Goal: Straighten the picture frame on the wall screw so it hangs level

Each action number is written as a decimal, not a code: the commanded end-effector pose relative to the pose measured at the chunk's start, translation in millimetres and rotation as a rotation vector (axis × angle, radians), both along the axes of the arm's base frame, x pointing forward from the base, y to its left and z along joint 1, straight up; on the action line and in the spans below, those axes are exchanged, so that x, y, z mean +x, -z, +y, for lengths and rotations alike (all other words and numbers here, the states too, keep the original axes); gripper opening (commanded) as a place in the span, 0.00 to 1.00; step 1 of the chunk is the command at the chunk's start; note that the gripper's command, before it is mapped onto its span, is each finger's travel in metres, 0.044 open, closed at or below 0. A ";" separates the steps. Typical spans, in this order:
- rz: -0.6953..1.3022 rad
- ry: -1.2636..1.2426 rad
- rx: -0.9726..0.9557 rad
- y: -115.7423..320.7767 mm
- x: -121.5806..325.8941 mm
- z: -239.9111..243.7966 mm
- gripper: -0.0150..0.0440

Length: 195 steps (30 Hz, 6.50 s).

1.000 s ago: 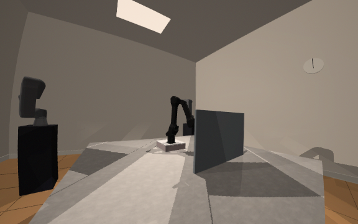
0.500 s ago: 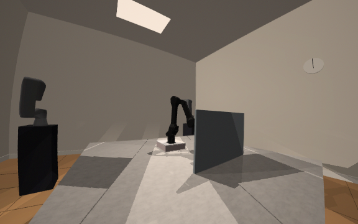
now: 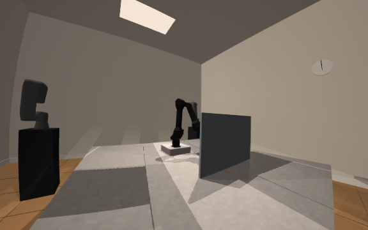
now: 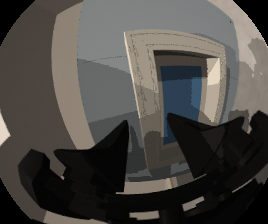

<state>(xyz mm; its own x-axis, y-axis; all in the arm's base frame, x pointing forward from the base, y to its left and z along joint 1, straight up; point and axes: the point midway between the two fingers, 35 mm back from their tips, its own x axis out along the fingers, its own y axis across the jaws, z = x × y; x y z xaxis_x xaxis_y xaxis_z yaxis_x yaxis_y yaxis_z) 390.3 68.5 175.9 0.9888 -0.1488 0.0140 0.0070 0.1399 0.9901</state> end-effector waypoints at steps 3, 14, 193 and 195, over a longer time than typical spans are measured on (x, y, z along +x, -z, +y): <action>-0.002 -0.004 0.000 -0.6 0.3 0.7 0.60; -0.002 -0.004 0.000 -0.6 0.3 0.7 0.48; 0.007 0.001 -0.003 -6.7 -0.7 -6.0 0.25; 0.008 0.001 -0.003 -6.5 -0.8 -6.0 0.25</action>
<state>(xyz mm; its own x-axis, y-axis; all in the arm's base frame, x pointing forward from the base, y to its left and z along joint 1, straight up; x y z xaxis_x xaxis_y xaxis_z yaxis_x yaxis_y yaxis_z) 389.5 62.5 180.7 0.9887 -0.1496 0.0017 0.0202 0.1449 0.9892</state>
